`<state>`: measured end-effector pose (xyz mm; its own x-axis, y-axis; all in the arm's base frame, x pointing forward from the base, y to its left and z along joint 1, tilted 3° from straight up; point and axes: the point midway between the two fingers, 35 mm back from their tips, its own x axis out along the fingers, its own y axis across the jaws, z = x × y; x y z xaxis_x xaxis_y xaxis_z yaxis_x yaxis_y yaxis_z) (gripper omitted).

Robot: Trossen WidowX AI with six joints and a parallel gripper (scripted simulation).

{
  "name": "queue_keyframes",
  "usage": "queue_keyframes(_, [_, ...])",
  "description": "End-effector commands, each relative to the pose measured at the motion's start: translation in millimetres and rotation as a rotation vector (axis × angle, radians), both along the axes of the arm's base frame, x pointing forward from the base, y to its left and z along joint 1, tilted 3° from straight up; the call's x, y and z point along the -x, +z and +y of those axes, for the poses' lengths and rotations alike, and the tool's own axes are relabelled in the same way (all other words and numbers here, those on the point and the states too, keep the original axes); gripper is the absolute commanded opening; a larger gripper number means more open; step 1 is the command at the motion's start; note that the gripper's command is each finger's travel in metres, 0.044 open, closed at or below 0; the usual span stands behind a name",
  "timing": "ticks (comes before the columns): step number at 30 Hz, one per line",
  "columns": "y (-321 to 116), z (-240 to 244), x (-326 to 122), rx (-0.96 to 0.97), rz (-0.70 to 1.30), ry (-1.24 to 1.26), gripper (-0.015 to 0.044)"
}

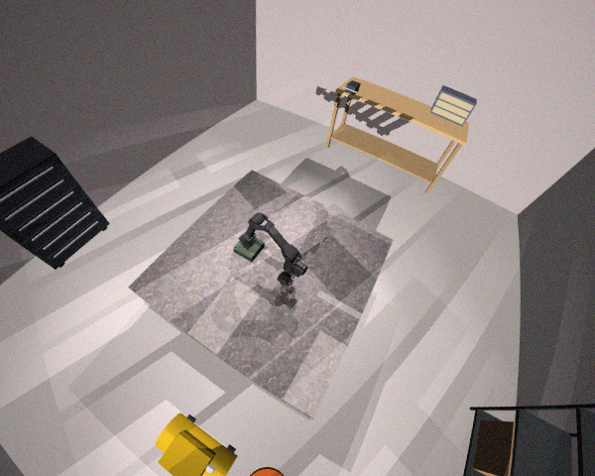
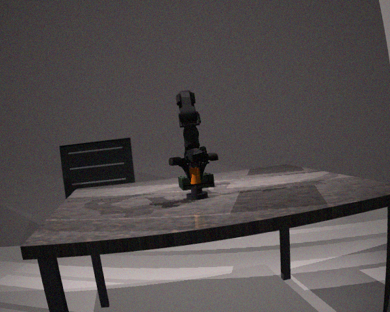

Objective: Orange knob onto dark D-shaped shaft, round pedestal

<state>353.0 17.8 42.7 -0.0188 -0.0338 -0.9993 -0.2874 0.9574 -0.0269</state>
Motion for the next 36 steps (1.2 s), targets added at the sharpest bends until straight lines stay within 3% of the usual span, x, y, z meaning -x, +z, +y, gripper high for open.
queue_keyframes(1, [-0.2, -0.4, -1.1, 0.001, -0.004, 0.005, 0.0000])
queue_keyframes(12, [4.2, -0.2, 0.7, 0.001, -0.004, 0.013, 0.0000])
queue_keyframes(19, [2.7, 0.0, 4.7, -0.002, 0.003, 0.211, 0.0000])
queue_keyframes(36, [4.0, 0.0, 0.3, -0.002, 0.003, 0.214, 0.0000])
